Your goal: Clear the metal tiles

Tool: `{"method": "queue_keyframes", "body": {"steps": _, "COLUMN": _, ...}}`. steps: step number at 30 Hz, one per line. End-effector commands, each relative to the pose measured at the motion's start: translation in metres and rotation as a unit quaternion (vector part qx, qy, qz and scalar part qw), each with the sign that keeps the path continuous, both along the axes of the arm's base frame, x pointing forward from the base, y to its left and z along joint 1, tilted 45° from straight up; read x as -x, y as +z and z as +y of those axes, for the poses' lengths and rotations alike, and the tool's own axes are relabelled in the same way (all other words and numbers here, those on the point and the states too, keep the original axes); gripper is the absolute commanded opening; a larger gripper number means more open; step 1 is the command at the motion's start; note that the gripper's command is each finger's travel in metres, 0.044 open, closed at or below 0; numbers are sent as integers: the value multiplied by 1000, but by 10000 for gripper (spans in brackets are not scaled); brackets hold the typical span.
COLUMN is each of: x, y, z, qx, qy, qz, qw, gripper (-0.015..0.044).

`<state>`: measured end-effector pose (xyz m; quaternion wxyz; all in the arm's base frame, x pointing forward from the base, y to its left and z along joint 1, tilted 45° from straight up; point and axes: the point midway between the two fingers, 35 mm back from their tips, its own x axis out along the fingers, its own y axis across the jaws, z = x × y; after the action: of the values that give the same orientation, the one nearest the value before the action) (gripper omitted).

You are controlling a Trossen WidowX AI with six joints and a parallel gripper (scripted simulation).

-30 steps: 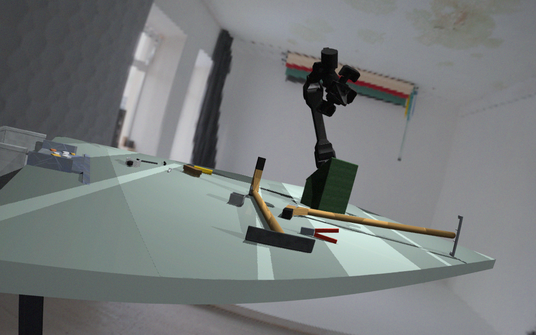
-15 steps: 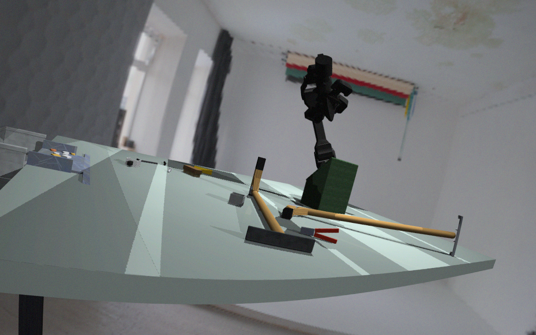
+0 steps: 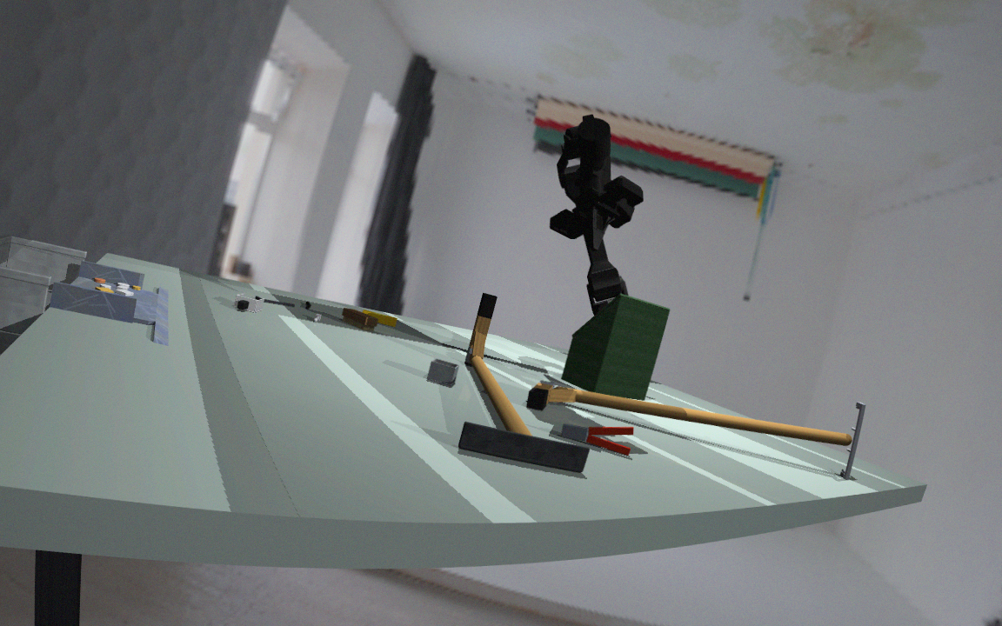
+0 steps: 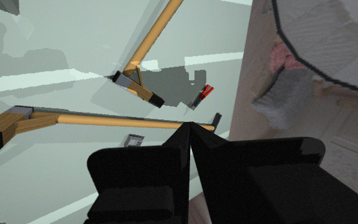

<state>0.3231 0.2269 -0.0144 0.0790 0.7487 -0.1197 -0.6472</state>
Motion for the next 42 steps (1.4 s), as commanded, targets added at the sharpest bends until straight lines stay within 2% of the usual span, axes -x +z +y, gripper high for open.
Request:
{"method": "queue_keyframes", "body": {"steps": 1, "x": 0, "y": -2, "z": -15, "qx": 30, "qy": 8, "qz": 12, "qw": 999, "gripper": 0}}
{"method": "queue_keyframes", "body": {"steps": 32, "x": 8, "y": 7, "z": -116, "qx": 231, "qy": 78, "qz": 134, "qw": 961, "gripper": 0}}
{"method": "queue_keyframes", "body": {"steps": 42, "x": 7, "y": 4, "z": -125, "qx": 239, "qy": 82, "qz": 142, "qw": 957, "gripper": 0}}
